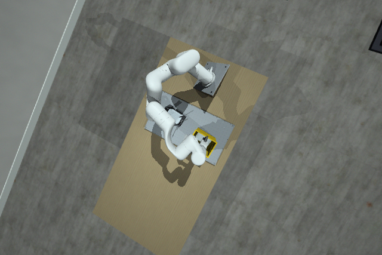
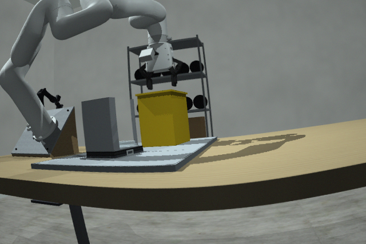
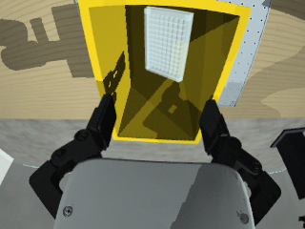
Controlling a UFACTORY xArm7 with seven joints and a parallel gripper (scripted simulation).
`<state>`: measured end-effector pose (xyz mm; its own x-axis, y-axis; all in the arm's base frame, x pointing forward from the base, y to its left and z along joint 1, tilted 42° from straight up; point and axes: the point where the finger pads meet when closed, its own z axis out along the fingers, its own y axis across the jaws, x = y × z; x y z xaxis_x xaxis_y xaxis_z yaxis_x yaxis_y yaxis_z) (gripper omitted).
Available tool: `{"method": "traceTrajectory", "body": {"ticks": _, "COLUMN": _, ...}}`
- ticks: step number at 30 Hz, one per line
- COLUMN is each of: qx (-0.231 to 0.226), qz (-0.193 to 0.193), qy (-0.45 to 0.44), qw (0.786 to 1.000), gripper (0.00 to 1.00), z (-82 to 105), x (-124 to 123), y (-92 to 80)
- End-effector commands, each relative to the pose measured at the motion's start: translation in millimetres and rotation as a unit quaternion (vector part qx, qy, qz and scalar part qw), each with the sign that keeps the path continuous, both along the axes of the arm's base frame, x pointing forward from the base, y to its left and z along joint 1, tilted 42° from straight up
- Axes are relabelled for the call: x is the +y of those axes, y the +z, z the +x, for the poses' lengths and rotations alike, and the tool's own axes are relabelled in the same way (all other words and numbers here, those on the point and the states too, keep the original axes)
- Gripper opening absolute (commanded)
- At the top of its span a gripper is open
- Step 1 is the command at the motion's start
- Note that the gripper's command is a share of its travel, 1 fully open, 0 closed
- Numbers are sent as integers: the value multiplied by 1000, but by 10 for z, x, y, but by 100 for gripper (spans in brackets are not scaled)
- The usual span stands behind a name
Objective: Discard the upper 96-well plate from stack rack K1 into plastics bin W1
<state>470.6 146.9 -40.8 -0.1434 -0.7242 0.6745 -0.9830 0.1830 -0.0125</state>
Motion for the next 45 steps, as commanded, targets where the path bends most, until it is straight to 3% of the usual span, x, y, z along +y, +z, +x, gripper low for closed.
{"method": "traceTrajectory", "body": {"ticks": 1, "qx": -1, "qz": 2, "qy": 1, "qw": 1000, "gripper": 100, "z": 7, "x": 22, "y": 13}}
{"method": "traceTrajectory", "body": {"ticks": 26, "qx": -1, "qz": 2, "qy": 1, "qw": 1000, "gripper": 100, "z": 7, "x": 23, "y": 14}}
{"method": "traceTrajectory", "body": {"ticks": 45, "qx": -1, "qz": 2, "qy": 1, "qw": 1000, "gripper": 100, "z": 51, "x": 288, "y": 310}}
